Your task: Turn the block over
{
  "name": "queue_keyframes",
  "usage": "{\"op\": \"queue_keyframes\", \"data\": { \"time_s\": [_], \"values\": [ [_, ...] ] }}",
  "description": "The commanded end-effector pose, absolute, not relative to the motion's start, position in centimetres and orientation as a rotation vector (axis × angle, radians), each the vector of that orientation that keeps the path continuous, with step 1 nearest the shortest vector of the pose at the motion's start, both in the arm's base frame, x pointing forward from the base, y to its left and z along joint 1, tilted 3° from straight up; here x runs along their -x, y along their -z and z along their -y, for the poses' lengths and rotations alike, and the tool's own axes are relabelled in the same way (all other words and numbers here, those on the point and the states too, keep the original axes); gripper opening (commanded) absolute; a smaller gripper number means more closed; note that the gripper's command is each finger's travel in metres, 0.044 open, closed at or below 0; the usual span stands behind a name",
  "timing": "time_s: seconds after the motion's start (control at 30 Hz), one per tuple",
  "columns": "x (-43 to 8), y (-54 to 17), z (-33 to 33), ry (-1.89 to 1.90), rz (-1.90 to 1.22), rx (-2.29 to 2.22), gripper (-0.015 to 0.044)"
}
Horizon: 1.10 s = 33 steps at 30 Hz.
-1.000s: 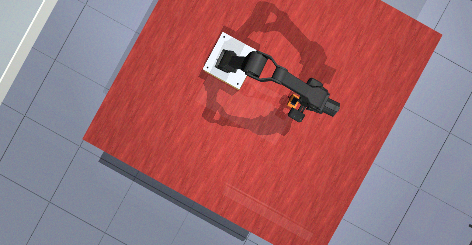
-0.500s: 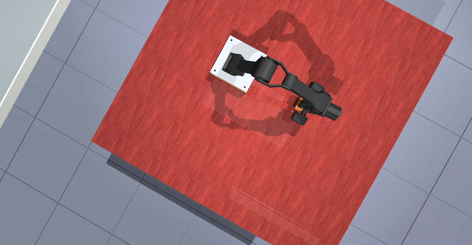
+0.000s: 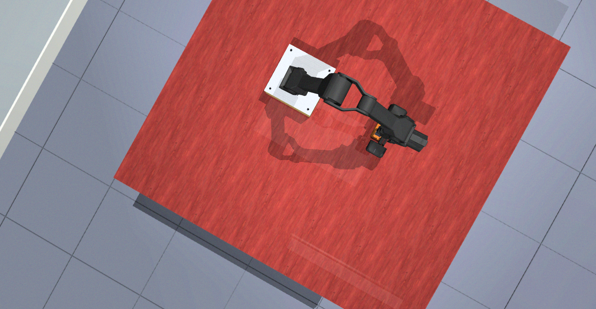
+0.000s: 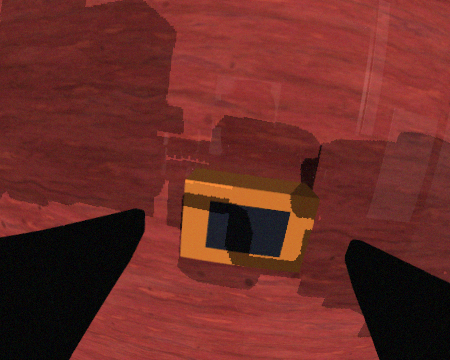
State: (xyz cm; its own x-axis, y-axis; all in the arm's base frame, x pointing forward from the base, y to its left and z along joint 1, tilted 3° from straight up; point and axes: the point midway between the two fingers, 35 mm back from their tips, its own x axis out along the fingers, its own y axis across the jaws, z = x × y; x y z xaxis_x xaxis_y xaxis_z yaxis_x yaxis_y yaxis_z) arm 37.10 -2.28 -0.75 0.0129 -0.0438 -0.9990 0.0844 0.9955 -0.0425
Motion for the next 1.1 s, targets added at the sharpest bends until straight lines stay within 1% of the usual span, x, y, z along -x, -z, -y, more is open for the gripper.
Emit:
{"op": "queue_keyframes", "data": {
  "time_s": [0.0, 0.4, 0.6, 1.07],
  "values": [
    [-36.9, 1.7, 2.3, 0.099, -1.565, -0.026, 0.0440],
    [-36.8, 3.4, 2.4, 0.099, -1.565, -0.026, 0.0440],
    [-36.8, 3.4, 2.4, 0.099, -1.565, -0.026, 0.0282],
    [-36.8, 3.4, 2.4, 0.099, -1.565, -0.026, 0.0189]
  ]
}}
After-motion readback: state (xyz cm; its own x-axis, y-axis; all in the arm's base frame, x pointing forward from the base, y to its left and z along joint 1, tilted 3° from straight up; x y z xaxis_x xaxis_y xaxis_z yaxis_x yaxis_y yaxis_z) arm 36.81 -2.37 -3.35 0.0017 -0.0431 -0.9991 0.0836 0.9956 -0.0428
